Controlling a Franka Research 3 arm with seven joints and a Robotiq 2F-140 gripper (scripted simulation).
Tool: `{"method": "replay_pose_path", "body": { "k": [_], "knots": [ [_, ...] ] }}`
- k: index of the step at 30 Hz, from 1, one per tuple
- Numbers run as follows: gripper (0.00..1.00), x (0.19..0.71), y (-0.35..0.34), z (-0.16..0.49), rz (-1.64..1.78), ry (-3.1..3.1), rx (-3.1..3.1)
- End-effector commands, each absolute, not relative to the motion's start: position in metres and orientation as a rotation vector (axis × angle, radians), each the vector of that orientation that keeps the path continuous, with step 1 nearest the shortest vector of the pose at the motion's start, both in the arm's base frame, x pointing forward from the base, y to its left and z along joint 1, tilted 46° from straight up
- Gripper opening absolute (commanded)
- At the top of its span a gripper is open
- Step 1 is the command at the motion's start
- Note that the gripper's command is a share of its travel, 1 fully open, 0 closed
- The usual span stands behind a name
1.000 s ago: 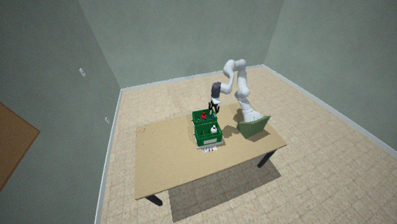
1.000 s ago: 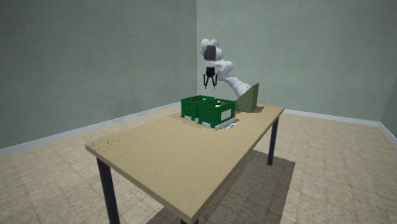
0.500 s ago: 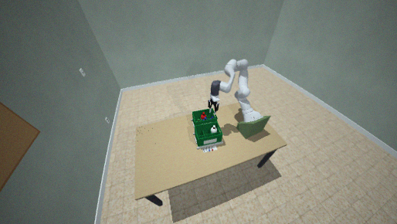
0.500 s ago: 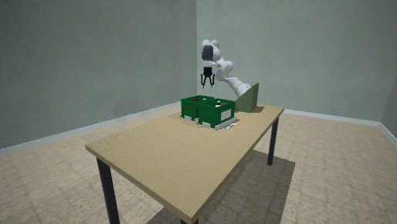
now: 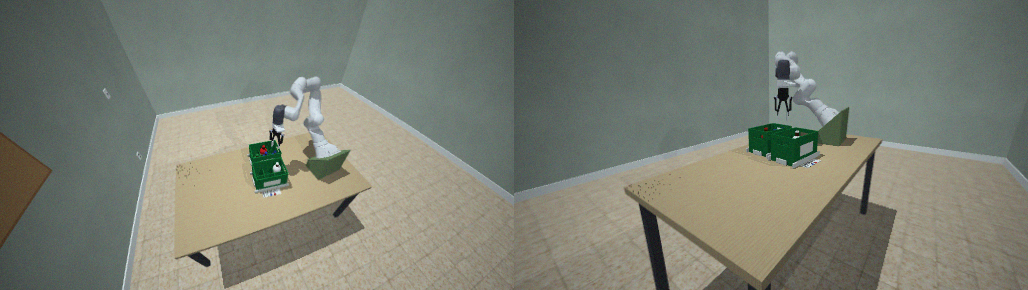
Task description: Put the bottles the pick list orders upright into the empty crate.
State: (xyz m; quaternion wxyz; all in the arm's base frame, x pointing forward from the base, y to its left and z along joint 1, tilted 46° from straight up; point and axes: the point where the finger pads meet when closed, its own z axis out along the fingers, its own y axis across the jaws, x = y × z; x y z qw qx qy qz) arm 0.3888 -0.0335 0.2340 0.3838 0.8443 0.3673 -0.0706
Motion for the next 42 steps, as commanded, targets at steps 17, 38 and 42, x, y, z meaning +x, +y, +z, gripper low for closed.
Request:
{"method": "replay_pose_path", "body": {
  "k": [17,38,42],
  "knots": [
    [0.38,0.394,-0.051,0.217,-0.183,0.948,2.147],
    [0.38,0.398,-0.068,0.199,-0.183,0.948,2.147],
    [0.38,0.399,-0.072,0.196,-0.183,0.948,2.147]
  ]
}}
